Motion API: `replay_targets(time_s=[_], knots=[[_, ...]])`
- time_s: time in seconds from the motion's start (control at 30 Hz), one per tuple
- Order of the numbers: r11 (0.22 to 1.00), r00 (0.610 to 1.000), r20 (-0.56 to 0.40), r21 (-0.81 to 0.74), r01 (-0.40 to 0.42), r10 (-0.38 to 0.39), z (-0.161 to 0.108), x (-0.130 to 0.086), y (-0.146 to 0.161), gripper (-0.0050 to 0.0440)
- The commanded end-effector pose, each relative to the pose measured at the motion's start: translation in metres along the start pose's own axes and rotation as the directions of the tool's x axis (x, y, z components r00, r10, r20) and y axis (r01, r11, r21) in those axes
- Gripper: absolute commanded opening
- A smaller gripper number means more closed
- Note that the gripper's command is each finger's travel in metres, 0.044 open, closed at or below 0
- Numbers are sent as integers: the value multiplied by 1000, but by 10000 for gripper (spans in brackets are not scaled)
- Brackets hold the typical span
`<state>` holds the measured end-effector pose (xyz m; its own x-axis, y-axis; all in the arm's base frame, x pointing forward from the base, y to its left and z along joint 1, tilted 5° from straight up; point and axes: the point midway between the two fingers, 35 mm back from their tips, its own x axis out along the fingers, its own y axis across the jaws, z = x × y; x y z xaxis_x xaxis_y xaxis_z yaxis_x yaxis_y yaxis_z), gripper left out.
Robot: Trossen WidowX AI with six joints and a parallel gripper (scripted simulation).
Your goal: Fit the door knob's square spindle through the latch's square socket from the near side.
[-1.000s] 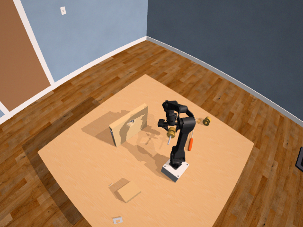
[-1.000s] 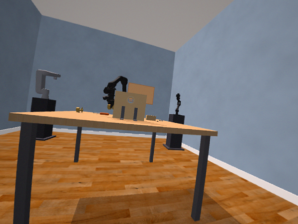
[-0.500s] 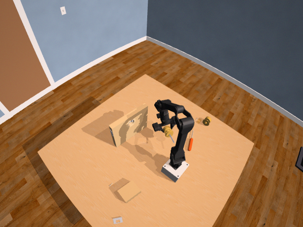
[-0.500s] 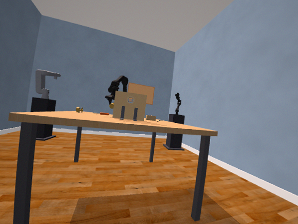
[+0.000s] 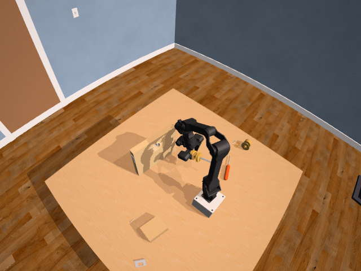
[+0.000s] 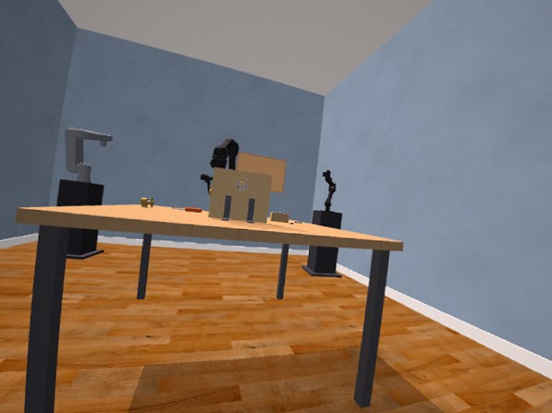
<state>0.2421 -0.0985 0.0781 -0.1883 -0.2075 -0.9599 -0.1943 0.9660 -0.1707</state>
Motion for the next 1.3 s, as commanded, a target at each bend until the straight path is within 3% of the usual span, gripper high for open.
replay_targets(time_s=[0.0,0.17,0.37,0.43,0.83,0.93,1.0,1.27], knots=[[983,999,23,-183,30,-26,7,-13,6,0],[913,999,34,-404,52,-42,13,-23,18,0],[766,997,49,-638,77,-60,19,-34,33,0],[766,997,49,-638,77,-60,19,-34,33,0],[312,993,74,-945,100,-94,27,-54,64,0],[178,992,78,-979,96,-103,28,-59,72,0],[178,992,78,-979,96,-103,28,-59,72,0],[-183,988,87,-981,63,-126,29,-71,90,0]])
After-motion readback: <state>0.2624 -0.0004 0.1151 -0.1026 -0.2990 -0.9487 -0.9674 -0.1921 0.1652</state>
